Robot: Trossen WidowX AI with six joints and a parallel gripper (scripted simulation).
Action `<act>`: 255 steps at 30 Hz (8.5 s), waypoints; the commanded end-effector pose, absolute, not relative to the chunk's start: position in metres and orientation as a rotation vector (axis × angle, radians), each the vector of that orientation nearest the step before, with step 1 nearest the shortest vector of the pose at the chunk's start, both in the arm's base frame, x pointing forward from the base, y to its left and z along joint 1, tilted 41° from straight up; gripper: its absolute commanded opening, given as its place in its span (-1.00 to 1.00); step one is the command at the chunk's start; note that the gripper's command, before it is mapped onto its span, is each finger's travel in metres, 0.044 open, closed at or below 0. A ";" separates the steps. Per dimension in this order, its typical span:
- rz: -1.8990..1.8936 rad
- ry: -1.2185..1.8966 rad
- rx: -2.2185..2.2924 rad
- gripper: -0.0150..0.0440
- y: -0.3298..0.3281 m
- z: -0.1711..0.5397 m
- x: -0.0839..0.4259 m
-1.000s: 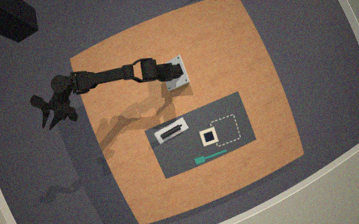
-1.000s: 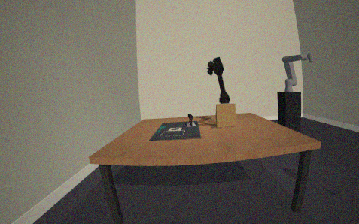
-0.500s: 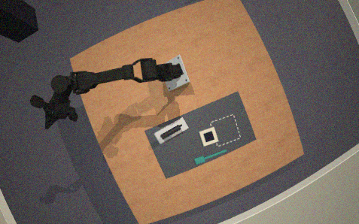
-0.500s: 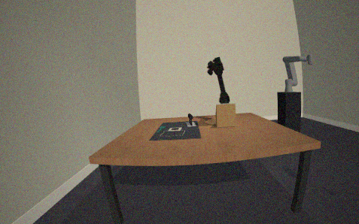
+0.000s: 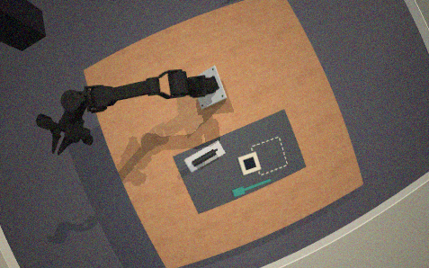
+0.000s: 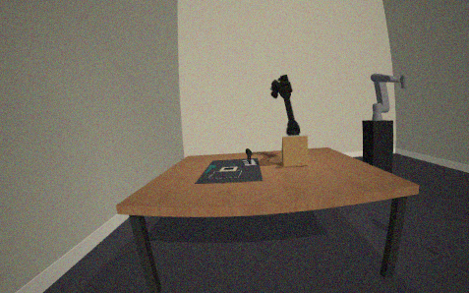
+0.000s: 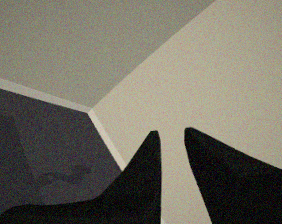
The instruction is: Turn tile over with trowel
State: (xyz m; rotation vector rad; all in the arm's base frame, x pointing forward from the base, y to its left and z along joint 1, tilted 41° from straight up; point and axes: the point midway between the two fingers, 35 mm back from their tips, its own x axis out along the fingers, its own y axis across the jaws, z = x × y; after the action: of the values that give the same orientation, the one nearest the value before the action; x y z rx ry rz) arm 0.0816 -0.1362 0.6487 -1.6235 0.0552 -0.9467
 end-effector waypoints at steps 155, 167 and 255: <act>-1.424 0.770 0.556 0.42 -0.130 0.090 0.307; -1.424 0.771 0.556 0.42 -0.142 0.076 0.307; -1.795 -0.191 1.446 -0.05 -0.160 0.056 0.305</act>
State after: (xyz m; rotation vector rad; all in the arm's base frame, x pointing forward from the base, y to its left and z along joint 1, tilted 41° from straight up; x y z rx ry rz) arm 0.3054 -0.1601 0.0566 1.3677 -0.0913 -1.7771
